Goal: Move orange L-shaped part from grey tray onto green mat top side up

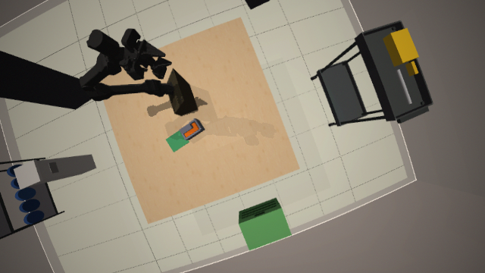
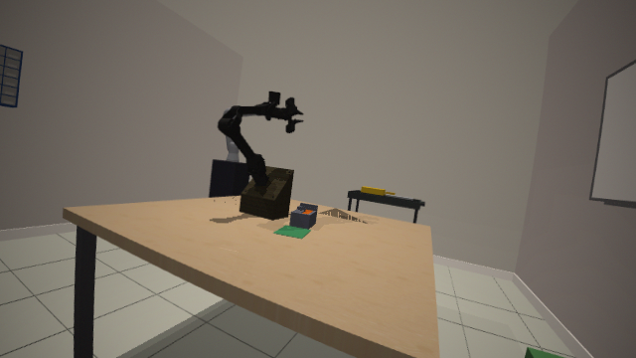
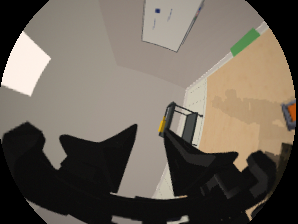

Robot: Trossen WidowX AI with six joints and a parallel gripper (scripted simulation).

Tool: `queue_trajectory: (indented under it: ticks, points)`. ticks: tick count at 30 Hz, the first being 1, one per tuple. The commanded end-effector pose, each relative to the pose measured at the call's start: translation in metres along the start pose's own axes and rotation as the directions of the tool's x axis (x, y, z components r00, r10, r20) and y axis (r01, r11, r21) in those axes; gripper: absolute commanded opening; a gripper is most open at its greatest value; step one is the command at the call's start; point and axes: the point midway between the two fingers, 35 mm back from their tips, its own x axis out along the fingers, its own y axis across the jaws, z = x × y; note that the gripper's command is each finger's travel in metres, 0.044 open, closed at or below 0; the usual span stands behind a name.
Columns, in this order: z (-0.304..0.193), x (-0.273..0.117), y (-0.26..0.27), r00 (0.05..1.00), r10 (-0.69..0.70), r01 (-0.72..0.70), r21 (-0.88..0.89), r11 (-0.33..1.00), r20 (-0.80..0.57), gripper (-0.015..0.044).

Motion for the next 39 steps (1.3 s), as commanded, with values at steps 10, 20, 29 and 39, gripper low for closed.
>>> queue_trajectory:
  ticks: [10,20,29,39]
  points:
    - [0.102,0.065,-0.201,0.668,-0.736,0.727,-0.309,0.613,0.112,0.0180]
    - [0.138,0.014,-0.363,0.083,-0.992,0.801,-0.587,0.123,-0.094,0.0180]
    - [0.138,-0.006,-0.393,-0.053,-0.985,0.744,-0.664,0.072,-0.166,0.0180]
    - [0.126,-0.011,-0.467,-0.056,-0.985,0.744,-0.664,0.068,-0.164,0.0180]
